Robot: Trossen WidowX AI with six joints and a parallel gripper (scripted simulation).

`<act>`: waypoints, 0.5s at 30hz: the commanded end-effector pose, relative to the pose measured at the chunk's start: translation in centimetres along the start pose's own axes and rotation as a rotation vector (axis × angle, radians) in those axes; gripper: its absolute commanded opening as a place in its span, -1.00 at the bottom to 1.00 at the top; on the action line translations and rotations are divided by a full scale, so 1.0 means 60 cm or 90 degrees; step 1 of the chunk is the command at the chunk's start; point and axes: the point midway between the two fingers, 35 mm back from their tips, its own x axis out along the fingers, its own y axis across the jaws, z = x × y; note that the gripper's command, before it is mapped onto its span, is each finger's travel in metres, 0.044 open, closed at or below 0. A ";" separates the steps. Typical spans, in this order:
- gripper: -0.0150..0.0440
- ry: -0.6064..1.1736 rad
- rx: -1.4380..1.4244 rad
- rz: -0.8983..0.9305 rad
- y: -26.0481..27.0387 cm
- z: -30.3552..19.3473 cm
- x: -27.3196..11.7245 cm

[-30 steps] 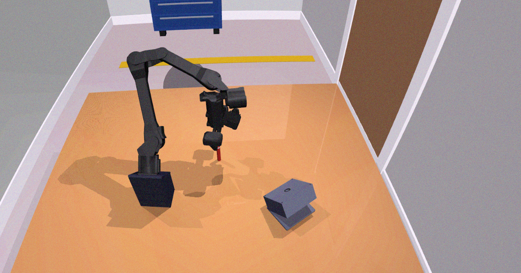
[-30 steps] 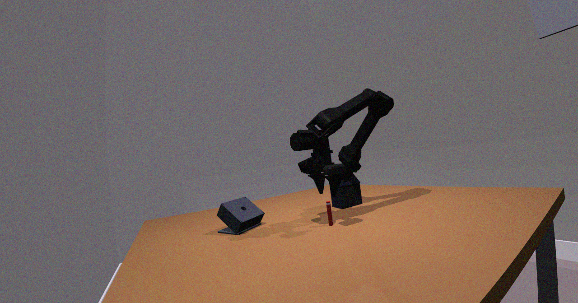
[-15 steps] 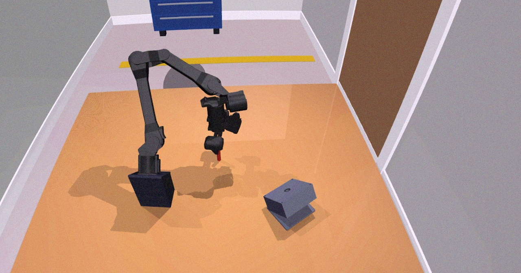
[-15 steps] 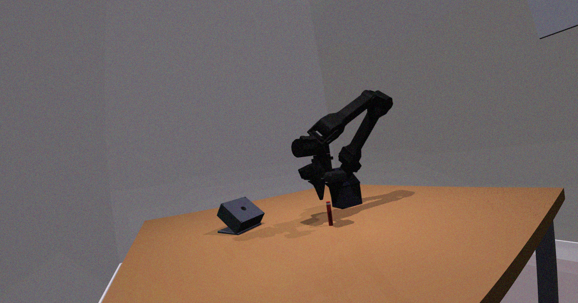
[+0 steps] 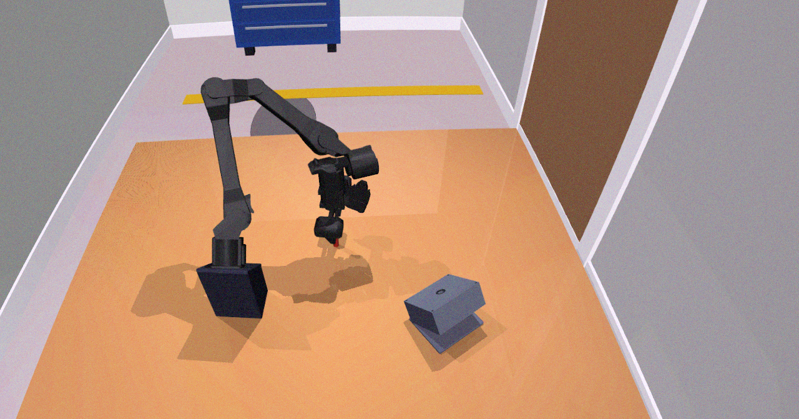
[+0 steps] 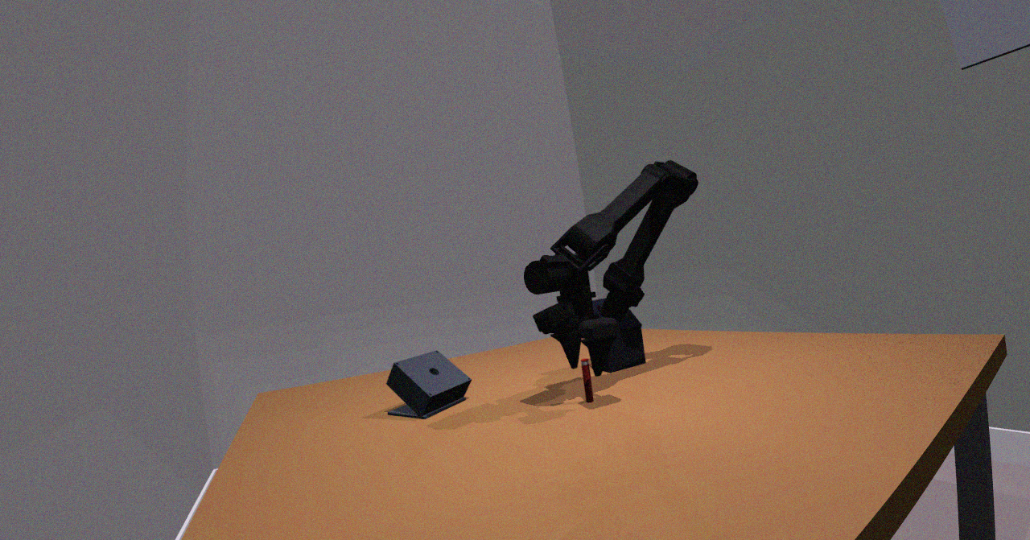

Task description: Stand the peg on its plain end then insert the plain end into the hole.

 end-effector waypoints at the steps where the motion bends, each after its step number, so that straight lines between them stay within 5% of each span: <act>1: 1.00 0.004 0.009 -0.004 -0.004 -0.001 0.013; 12: 1.00 0.004 0.009 -0.001 -0.003 -0.004 0.032; 15: 0.73 0.002 0.001 0.002 0.000 -0.004 0.028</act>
